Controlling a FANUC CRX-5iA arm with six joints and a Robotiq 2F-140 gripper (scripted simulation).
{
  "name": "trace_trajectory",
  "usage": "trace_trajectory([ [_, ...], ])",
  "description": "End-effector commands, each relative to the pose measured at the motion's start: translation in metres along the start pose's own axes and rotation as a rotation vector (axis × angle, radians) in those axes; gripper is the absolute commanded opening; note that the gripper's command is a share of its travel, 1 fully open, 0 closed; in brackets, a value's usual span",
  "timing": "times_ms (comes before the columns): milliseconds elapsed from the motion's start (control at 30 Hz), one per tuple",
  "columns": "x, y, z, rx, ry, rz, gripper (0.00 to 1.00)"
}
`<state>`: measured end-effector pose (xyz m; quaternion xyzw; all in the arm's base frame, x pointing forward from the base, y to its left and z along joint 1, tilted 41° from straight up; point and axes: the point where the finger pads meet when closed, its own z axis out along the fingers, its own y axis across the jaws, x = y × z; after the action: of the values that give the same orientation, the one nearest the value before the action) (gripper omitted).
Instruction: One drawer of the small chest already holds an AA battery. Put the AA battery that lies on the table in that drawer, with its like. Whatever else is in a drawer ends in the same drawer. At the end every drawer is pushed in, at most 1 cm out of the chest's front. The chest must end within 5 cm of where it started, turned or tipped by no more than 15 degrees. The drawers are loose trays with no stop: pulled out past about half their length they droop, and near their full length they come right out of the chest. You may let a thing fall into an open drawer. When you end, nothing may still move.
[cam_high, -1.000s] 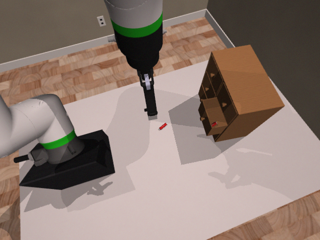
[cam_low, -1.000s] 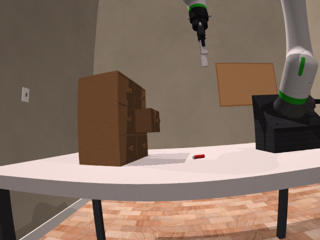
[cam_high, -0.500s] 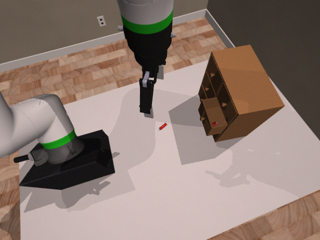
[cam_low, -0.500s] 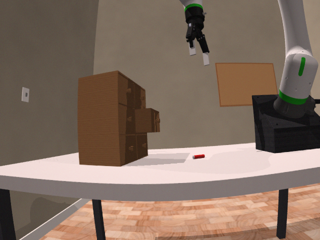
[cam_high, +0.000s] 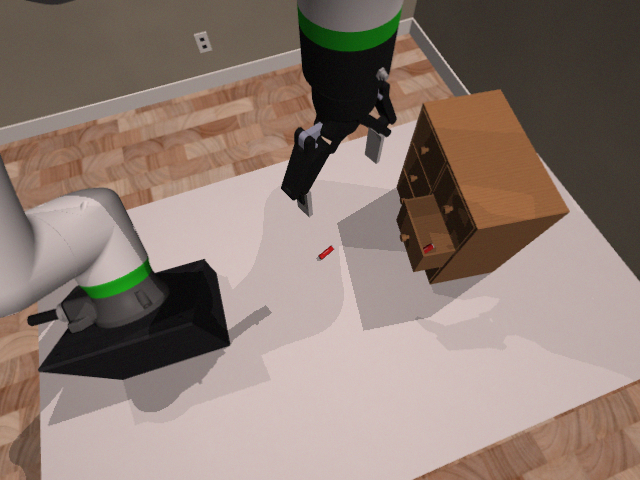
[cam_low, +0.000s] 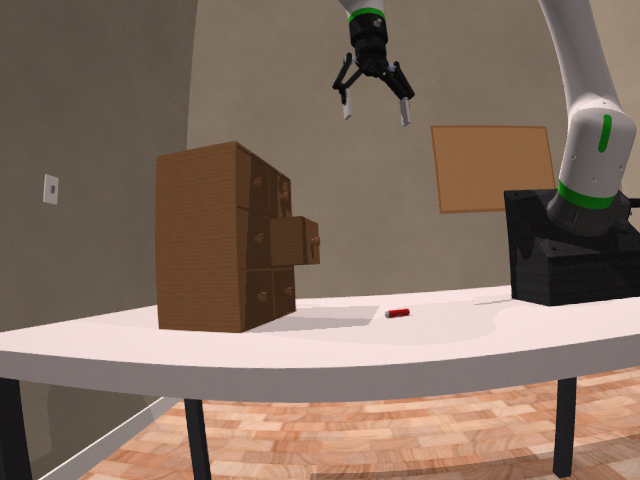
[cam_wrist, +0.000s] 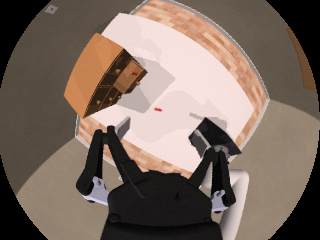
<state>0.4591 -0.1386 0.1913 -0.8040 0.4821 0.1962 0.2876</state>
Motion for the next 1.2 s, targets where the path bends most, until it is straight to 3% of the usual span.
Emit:
trace_trajectory([
  [0, 0.008, -0.019, 0.0, 0.0, 0.0, 0.279, 1.0],
  [467, 0.024, -0.059, 0.003, -0.001, -0.002, 0.852, 1.0],
  [533, 0.024, -0.059, 0.003, -0.001, -0.002, 0.852, 1.0],
  [567, 0.025, -0.06, 0.004, -0.001, -0.002, 0.976, 1.0],
  [1033, 0.028, -0.067, 0.006, -0.004, -0.002, 1.56, 1.0],
  [1100, 0.028, -0.067, 0.006, -0.004, -0.002, 1.56, 1.0],
  [1167, 0.03, -0.07, 0.01, -0.006, 0.001, 1.725, 1.0],
])
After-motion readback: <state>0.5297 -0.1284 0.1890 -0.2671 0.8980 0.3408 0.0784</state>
